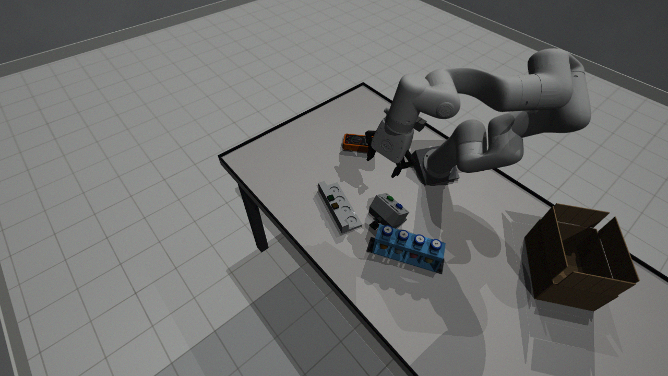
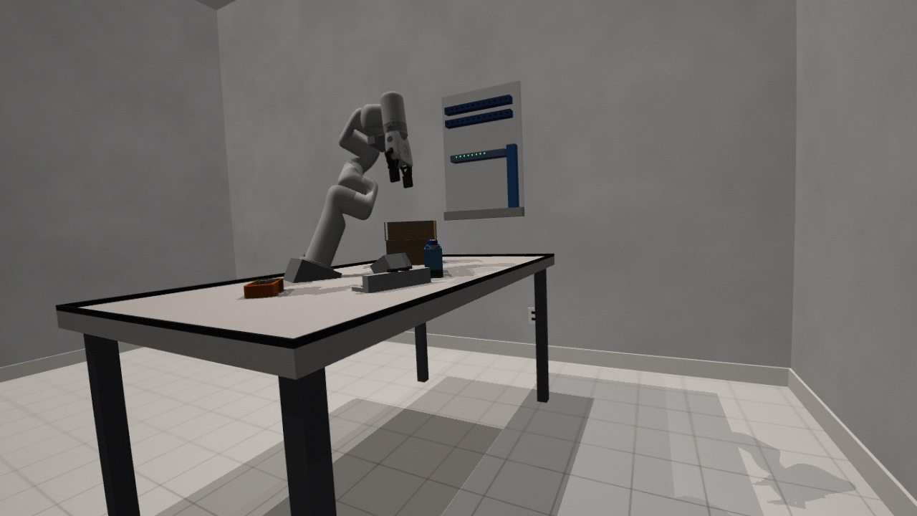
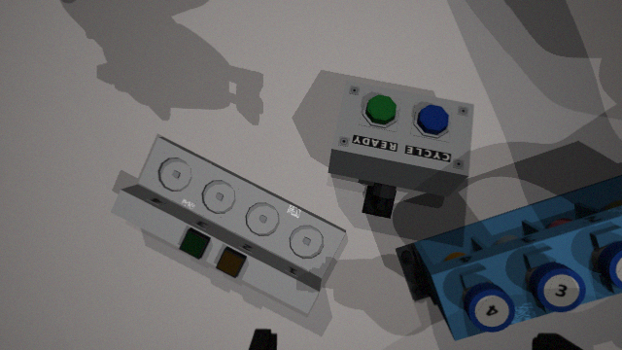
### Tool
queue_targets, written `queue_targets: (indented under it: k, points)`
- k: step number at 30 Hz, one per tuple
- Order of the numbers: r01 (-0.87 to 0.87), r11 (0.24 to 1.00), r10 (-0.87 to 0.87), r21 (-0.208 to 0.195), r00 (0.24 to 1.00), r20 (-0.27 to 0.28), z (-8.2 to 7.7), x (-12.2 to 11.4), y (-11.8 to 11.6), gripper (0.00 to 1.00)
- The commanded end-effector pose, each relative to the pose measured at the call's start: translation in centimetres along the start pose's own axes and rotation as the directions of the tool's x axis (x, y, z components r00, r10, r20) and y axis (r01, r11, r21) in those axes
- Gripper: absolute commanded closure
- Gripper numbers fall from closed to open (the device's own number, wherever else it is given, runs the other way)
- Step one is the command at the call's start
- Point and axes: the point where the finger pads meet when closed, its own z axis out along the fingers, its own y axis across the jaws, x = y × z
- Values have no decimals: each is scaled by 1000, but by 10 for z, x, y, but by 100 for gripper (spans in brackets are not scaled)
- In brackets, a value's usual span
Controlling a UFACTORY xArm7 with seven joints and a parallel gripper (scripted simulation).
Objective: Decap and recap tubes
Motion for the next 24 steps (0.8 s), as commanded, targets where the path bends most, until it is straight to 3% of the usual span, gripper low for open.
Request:
queue_targets:
  k: [1,17,18,24]
  points:
    - [0,1000,0,2,1000,4,-2,-1,-1,0]
    - [0,1000,0,2,1000,4,-2,-1,-1,0]
    - [0,1000,0,2,1000,4,-2,-1,-1,54]
    - [0,1000,0,2,1000,4,-2,-1,-1,54]
